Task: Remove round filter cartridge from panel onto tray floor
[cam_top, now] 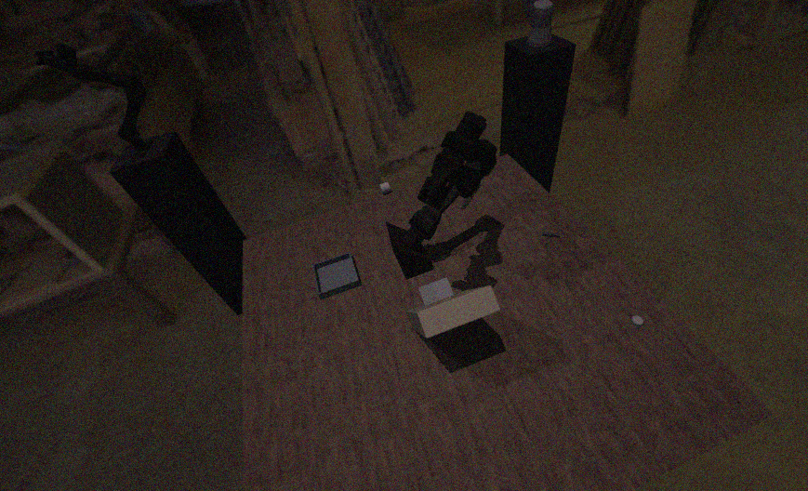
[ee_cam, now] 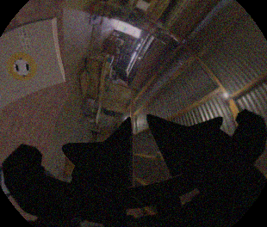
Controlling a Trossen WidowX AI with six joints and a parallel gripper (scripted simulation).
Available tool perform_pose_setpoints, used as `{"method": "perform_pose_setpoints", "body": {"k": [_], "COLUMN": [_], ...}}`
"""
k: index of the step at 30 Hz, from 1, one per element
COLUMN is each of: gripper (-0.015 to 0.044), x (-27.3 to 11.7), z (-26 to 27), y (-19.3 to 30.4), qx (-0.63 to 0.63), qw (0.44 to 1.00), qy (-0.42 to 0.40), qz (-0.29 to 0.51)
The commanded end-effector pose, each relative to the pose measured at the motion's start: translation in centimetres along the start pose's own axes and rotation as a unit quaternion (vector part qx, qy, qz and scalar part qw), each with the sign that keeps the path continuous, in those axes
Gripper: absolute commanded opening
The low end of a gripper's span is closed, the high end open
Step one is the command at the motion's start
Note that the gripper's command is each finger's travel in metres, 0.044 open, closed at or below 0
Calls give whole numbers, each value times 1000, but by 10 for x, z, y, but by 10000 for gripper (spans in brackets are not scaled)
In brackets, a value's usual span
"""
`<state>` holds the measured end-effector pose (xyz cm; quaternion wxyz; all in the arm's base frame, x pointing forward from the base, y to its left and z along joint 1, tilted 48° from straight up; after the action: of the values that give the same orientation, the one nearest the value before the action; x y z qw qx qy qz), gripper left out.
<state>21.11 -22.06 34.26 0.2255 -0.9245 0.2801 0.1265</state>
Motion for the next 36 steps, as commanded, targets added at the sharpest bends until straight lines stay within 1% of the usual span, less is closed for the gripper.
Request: {"method": "perform_pose_setpoints", "body": {"k": [1, 6, 11, 13, 27, 36], "gripper": [111, 111, 111, 111, 111, 111], "x": [27, 45, 49, 48, 48, 56], "z": [46, 102, 166, 181, 183, 190], "y": [6, 11, 12, 12, 12, 4], "qx": [45, 116, 228, 261, 265, 263], "qw": [991, 954, 872, 845, 841, 842], "qy": [-108, -227, -351, -377, -381, -382], "qz": [-72, -159, -254, -275, -278, -276]}}
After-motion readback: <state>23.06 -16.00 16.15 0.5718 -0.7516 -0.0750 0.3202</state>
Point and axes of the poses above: the point midway between the two fingers, 35 mm back from their tips, its own x axis out along the fingers, its own z axis across the jaws, y = z × x, the point moved 9 cm from there along -x, back along the fingers, and after that the axes turned 9 degrees about x, right-handed, at the moved point
